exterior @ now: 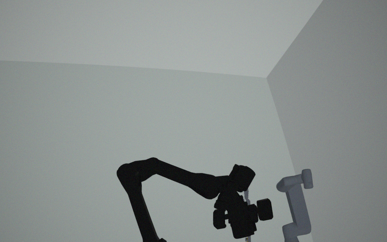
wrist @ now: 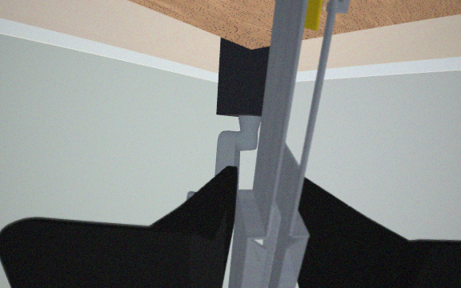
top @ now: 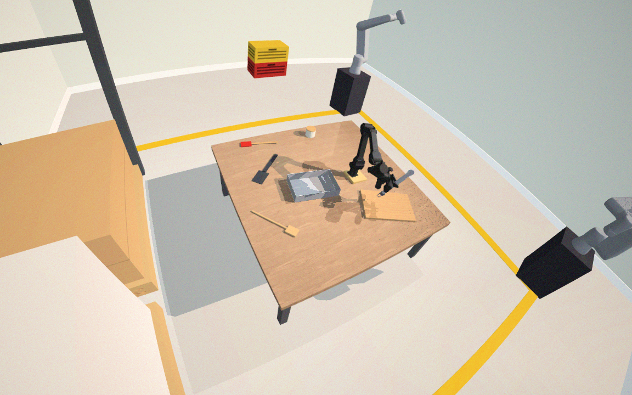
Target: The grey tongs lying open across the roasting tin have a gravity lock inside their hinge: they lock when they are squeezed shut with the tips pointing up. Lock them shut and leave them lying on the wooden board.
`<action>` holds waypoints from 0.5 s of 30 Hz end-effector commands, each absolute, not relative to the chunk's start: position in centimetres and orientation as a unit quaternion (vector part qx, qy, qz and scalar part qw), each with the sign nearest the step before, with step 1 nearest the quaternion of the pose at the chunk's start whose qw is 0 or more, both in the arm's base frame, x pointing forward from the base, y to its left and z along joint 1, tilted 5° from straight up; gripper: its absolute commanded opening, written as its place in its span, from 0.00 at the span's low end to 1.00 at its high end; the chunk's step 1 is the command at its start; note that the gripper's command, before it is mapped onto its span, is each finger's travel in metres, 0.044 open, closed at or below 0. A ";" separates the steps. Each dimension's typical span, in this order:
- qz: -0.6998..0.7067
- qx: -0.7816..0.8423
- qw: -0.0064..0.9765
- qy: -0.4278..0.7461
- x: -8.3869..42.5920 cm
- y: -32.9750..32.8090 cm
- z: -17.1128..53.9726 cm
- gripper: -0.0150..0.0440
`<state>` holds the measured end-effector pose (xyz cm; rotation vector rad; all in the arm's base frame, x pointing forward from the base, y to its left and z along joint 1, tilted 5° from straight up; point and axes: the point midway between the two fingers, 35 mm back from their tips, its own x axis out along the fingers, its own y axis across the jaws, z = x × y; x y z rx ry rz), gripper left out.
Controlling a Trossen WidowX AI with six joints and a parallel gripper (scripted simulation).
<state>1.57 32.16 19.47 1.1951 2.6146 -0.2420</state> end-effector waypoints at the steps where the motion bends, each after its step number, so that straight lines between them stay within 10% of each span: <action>1: -0.081 0.409 0.125 0.900 1.5 32.1 19.6 0.00; 15: -0.135 0.416 0.176 0.882 1.5 34.1 19.2 0.00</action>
